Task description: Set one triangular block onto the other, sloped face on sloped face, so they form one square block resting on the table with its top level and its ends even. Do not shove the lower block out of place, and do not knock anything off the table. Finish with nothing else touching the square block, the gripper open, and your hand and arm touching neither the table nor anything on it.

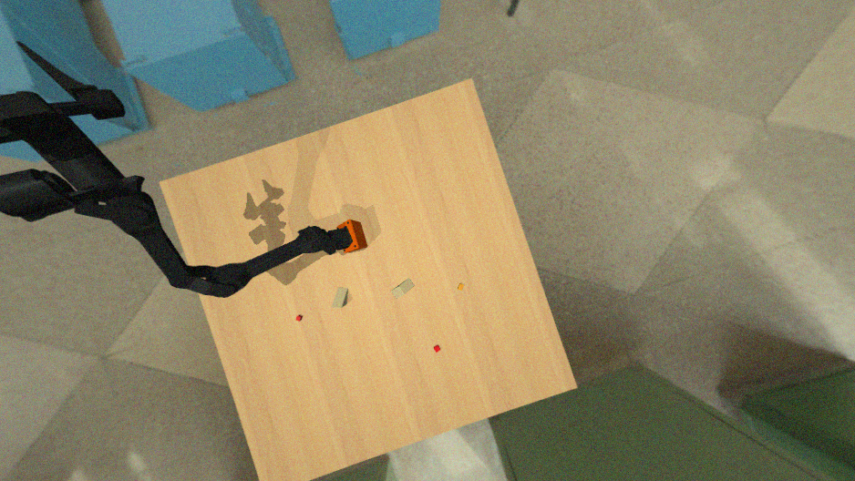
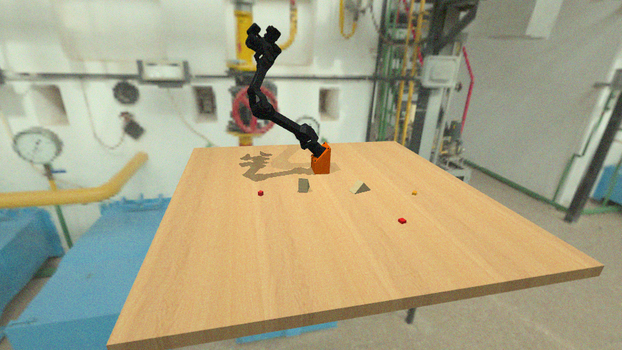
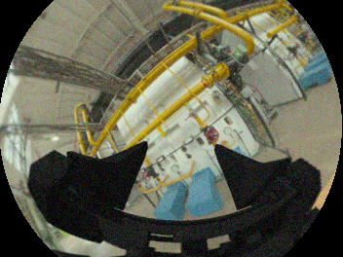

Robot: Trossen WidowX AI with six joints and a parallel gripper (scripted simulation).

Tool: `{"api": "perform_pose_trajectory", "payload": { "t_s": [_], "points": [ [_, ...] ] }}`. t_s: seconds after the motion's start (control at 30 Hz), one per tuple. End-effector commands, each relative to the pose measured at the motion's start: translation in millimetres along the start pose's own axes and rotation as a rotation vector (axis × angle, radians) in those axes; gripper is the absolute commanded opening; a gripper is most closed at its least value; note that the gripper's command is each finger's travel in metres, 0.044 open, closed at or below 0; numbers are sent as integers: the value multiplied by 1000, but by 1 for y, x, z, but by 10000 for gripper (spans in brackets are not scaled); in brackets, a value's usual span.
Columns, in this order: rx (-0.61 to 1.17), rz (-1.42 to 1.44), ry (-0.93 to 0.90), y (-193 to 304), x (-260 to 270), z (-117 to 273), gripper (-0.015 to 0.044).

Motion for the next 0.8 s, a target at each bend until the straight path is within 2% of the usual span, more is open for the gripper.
{"api": "perform_pose_trajectory", "payload": {
  "t_s": [0.0, 0.37, 0.63, 0.77],
  "points": [
    [-161, 9, 111, -43, -27, 9, 440],
    [-606, -22, 355, -153, -75, 79, 440],
    [-872, -52, 514, -214, -102, 154, 440],
    [-983, -65, 624, -229, -119, 199, 440]
  ]
}}
Point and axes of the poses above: the point midway between the two fingers, 35 mm back from their tips, its own z axis back along the fingers, its own x axis across the jaws, y = z × x, the point moved 9 cm from there along z, back along the fingers, and after that the axes turned 5 degrees about z, right-handed, at the moved point
